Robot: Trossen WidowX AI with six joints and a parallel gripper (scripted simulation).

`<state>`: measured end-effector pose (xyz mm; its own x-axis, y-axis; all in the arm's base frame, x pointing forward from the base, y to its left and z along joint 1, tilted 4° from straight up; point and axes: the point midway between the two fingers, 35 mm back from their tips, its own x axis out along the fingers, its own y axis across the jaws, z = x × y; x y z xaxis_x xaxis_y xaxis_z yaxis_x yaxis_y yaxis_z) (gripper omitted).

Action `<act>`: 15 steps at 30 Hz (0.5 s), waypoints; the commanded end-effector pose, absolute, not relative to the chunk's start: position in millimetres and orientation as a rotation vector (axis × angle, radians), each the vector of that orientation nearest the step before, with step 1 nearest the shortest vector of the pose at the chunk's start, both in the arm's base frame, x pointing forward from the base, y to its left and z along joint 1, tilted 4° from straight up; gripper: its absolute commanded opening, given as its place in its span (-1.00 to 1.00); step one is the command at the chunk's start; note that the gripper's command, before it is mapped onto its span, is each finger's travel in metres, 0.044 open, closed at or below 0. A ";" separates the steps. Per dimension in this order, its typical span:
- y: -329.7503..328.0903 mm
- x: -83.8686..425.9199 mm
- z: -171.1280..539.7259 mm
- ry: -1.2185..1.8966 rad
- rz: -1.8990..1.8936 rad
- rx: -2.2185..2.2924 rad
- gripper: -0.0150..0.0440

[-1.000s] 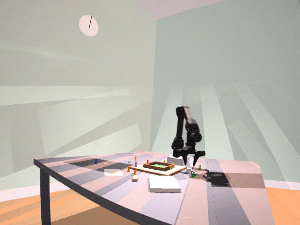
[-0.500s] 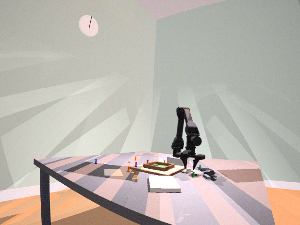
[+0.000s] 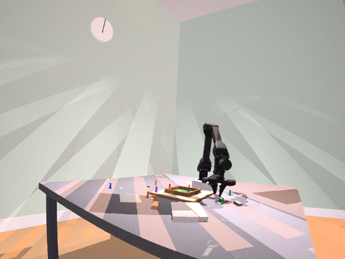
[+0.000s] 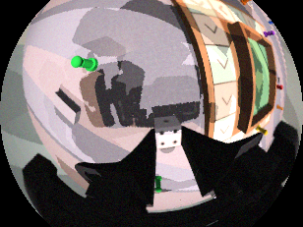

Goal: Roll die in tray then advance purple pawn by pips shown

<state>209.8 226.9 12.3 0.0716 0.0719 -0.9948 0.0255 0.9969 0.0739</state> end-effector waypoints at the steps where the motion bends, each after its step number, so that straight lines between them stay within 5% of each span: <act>1: 225.6 209.8 10.4 1.498 0.027 0.075 -0.16; 6: 225.9 210.0 15.2 1.498 0.027 0.075 -0.47; 15: 223.5 205.7 82.3 1.498 0.028 0.076 -0.49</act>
<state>205.0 223.3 55.9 0.0520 0.0510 -0.9973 0.0239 0.9983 0.0523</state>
